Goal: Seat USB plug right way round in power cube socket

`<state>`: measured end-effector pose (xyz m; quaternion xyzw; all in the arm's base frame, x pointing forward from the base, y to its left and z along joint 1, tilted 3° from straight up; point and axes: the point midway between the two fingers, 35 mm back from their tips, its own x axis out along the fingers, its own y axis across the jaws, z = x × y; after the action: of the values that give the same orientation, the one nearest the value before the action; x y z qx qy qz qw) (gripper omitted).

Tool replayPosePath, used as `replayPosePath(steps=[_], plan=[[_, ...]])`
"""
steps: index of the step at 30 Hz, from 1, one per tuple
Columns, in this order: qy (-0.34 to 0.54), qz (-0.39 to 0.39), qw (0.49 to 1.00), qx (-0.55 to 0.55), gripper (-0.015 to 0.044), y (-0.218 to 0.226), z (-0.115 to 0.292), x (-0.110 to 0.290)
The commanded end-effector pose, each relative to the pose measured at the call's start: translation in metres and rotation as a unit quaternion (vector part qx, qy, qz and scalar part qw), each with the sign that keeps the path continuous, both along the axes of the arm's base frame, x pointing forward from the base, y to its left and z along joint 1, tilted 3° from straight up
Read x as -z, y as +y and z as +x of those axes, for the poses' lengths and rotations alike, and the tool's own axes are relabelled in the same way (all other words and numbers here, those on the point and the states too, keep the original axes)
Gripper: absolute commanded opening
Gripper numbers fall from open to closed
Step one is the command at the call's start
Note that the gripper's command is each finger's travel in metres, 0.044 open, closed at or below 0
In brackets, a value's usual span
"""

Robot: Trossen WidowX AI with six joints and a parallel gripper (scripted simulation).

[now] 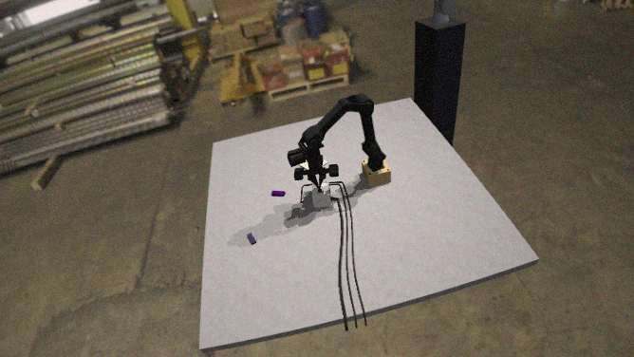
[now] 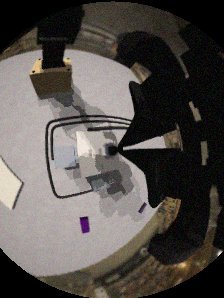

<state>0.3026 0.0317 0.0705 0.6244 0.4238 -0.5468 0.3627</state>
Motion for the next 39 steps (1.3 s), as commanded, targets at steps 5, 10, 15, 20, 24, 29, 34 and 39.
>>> replayPosePath(steps=[5, 10, 15, 20, 24, 29, 34, 39], plan=[[0.001, 0.002, 1.000, 0.002, 0.0000, 0.0008, -0.0003, 0.0020], [0.001, 0.002, 1.000, 0.002, 0.0000, 0.0008, -0.0003, 0.0026], [0.001, 0.002, 1.000, 0.002, 0.0000, 0.0008, -0.0003, 0.0032], [0.001, 0.002, 1.000, 0.002, 0.0000, 0.0009, -0.0003, 0.0038], [0.001, 0.002, 1.000, 0.002, 0.0000, 0.0009, -0.0003, 0.0043], [0.001, 0.002, 1.000, 0.002, 0.0000, 0.0009, -0.0003, 0.0049], [0.001, 0.002, 1.000, 0.002, 0.0000, 0.0009, -0.0003, 0.0055], [0.001, 0.002, 1.000, 0.002, 0.0000, 0.0010, -0.0003, 0.0061]])
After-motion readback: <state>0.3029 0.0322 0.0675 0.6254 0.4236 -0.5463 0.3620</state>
